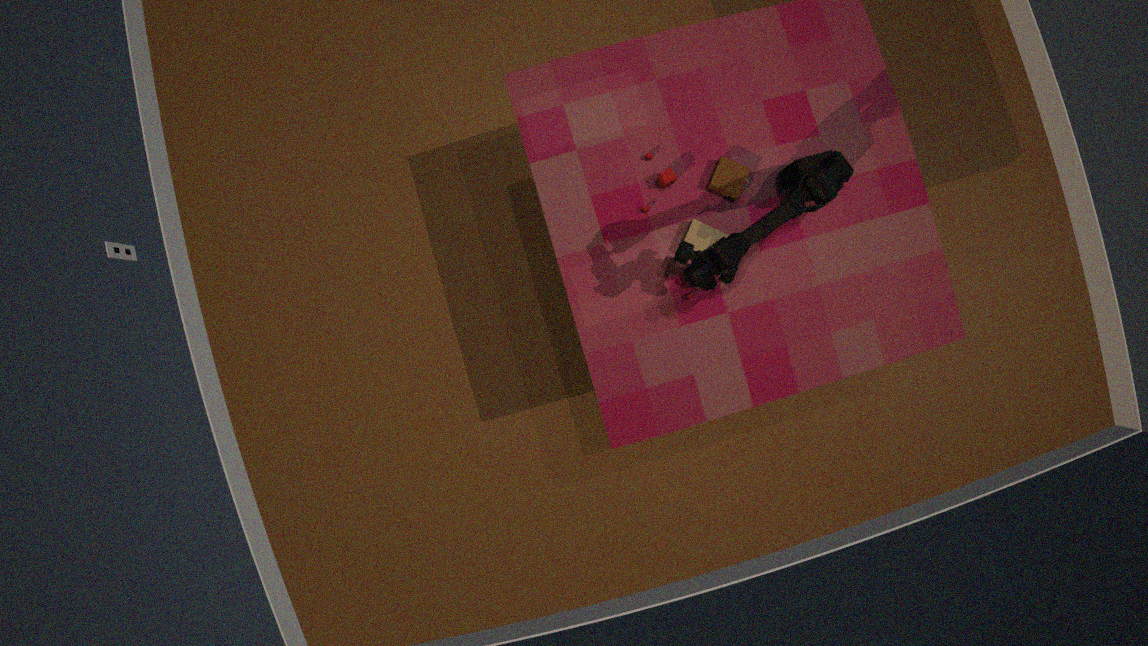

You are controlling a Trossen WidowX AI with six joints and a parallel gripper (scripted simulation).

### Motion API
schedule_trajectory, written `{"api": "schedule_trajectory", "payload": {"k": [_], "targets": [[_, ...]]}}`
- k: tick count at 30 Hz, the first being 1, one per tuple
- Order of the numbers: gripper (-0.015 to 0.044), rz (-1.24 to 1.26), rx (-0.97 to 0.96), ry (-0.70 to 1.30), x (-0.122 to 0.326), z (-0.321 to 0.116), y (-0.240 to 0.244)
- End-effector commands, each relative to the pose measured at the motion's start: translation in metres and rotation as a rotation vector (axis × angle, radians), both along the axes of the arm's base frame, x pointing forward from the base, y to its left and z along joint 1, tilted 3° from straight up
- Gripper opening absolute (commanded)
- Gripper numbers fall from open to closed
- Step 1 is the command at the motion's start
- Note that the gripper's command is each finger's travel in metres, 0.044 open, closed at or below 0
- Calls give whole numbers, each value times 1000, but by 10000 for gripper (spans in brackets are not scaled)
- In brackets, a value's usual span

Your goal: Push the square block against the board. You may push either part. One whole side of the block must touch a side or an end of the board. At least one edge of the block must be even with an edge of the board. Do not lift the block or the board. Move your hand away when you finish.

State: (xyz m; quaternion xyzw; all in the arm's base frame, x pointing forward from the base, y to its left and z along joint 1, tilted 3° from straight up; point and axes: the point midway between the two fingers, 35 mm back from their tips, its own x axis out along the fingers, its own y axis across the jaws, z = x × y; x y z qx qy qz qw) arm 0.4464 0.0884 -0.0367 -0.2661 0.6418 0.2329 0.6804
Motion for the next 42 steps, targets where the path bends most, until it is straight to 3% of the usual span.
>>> {"api": "schedule_trajectory", "payload": {"k": [1,42], "targets": [[0,4,4,-11,1,3,-1],[0,4,1,-8,-37,1,-42]]}}
